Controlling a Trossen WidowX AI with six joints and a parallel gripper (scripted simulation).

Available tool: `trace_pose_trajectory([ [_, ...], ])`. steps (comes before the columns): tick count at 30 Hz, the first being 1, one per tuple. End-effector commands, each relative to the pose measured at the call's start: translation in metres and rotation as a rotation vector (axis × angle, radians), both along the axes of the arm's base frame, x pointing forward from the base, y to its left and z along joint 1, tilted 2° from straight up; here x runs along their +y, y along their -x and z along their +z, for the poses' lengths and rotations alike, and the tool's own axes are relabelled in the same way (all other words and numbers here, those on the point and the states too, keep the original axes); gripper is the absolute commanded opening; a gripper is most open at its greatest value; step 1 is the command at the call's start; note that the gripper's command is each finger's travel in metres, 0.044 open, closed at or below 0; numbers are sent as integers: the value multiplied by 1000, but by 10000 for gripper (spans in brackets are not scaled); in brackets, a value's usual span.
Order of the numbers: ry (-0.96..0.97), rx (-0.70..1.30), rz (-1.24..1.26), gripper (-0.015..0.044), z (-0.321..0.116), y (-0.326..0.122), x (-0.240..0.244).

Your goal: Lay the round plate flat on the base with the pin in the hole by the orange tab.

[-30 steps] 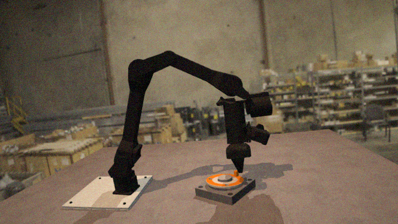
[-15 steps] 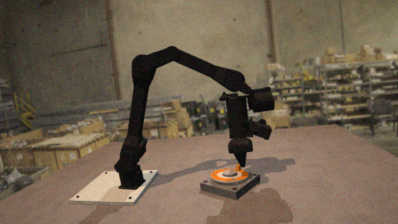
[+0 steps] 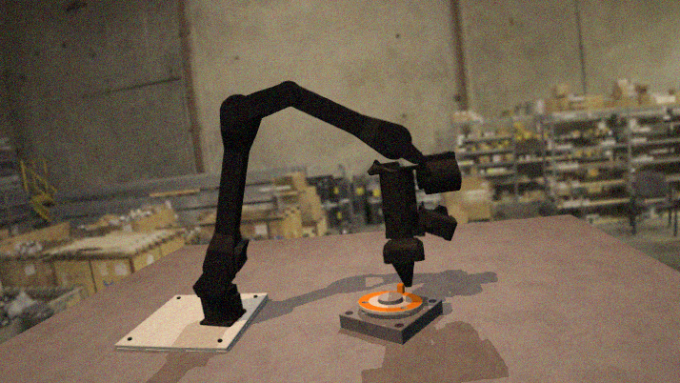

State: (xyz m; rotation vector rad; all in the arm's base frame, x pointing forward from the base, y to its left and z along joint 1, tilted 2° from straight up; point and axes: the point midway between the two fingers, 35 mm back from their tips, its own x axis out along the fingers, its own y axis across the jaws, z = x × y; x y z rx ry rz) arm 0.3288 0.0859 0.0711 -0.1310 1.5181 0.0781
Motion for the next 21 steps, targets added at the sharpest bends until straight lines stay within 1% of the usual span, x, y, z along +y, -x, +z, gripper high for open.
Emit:
trace_pose_trajectory([
  [1, 0, 15, 0, 0, -2, 8, 1],
  [21, 0, 16, 0, 0, -3, 23, 4],
])
